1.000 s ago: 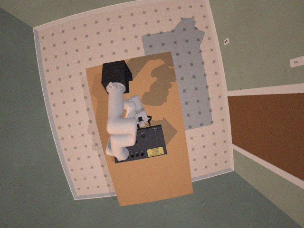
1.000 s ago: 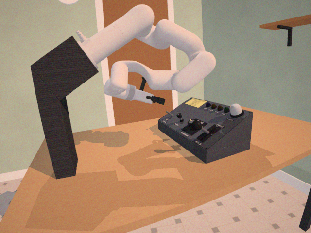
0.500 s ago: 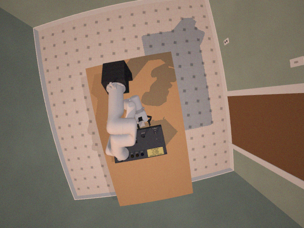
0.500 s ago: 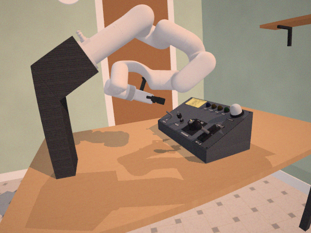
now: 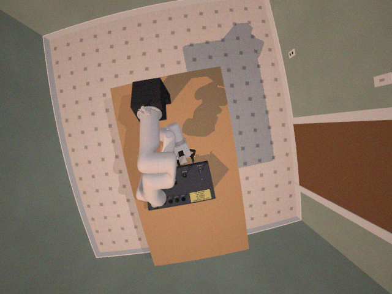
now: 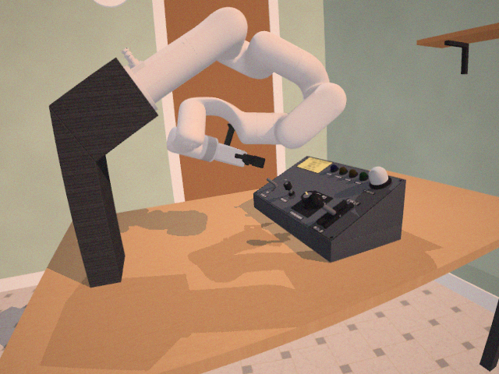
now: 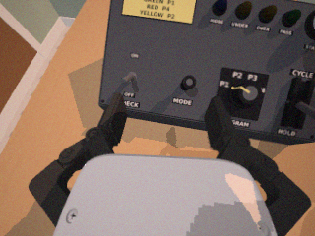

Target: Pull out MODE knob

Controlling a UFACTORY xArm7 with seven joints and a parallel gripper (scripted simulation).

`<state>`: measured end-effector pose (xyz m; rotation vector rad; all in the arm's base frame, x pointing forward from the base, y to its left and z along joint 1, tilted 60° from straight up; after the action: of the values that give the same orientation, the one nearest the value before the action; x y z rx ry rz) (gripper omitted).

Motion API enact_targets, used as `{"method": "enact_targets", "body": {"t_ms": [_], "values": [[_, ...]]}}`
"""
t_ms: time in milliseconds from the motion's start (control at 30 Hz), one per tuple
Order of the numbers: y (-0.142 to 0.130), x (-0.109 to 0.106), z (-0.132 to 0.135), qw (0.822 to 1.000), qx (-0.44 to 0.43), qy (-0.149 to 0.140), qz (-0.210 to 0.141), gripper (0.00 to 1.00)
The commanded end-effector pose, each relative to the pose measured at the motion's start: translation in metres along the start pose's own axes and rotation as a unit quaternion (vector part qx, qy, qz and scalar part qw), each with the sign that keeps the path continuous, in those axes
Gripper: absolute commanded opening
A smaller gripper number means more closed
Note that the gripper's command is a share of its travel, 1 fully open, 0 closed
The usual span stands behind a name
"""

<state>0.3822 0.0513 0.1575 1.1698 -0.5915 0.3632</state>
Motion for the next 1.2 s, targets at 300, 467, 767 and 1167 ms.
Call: {"method": "enact_targets", "body": {"t_ms": [300,467,767,1167], "values": [[-0.001,-0.001,0.005,1.0,-0.004,0.007,0.003,1.0],[-0.001,-0.001,0.005,1.0,-0.004,0.007,0.003,1.0],[-0.004,-0.003,0.02,0.999,-0.017,0.026,0.011,1.0],[-0.008,-0.008,0.049,0.997,-0.043,0.058,0.02,1.0]]}}
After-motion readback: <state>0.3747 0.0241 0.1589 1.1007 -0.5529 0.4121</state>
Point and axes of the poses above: the point where the finger pads meet when closed, its own x axis out along the fingers, its own z axis across the jaws, y = z × x, the point moved 1 cm from there along -x, back along the fingers, and after that the axes turned 7 degrees about -x, right-handed, at the moved point
